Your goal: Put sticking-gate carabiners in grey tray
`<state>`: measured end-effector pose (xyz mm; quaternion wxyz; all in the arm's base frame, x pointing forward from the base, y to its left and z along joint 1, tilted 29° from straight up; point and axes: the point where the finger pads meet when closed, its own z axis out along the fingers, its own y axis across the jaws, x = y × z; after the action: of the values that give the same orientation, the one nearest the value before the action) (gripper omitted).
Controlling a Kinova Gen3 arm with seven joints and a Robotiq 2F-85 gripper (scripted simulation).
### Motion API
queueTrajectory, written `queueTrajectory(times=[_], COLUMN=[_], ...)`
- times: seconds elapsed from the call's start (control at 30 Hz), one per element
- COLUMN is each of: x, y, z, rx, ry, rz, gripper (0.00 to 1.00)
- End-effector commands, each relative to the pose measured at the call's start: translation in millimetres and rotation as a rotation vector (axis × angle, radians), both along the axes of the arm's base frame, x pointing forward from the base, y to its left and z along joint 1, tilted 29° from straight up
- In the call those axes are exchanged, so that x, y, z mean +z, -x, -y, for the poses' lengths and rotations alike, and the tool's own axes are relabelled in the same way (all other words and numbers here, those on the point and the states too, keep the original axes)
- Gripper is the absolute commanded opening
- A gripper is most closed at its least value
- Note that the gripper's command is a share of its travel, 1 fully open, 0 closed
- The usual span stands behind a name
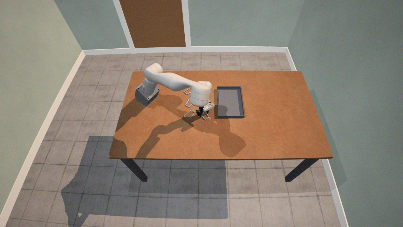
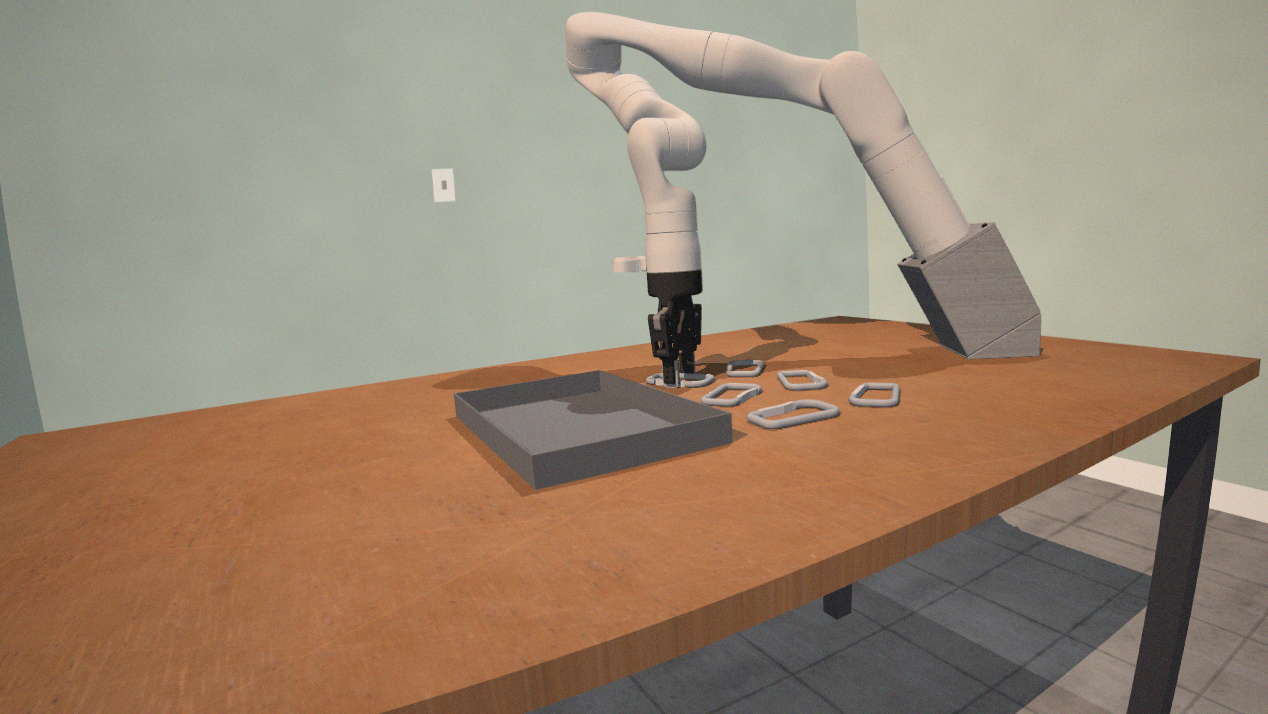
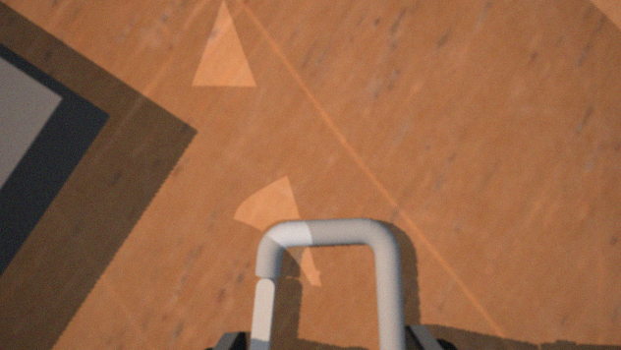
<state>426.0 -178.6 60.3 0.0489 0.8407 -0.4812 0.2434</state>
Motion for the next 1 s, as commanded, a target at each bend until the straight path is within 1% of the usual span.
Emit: queueTrajectory(times=[0.0,0.3,0.33,0.87,0.9,0.97], x=[-0.1,-0.1,0.5,0.5,1.2,1.2], y=[-0.5,-0.5,-0.3,-0.3,0.0,0.0], z=[0.2,0.2,0.0,0.0,-0.2,-0.2], rx=[0.000,0.000,0.000,0.000,0.001,0.001], ry=[-0.001,-0.001,0.001,0.001,0.002,0.002], rz=[0.001,0.001,0.001,0.001,0.001,0.001], gripper=[0.63,0.63,0.59,0.59,0.57,0.57])
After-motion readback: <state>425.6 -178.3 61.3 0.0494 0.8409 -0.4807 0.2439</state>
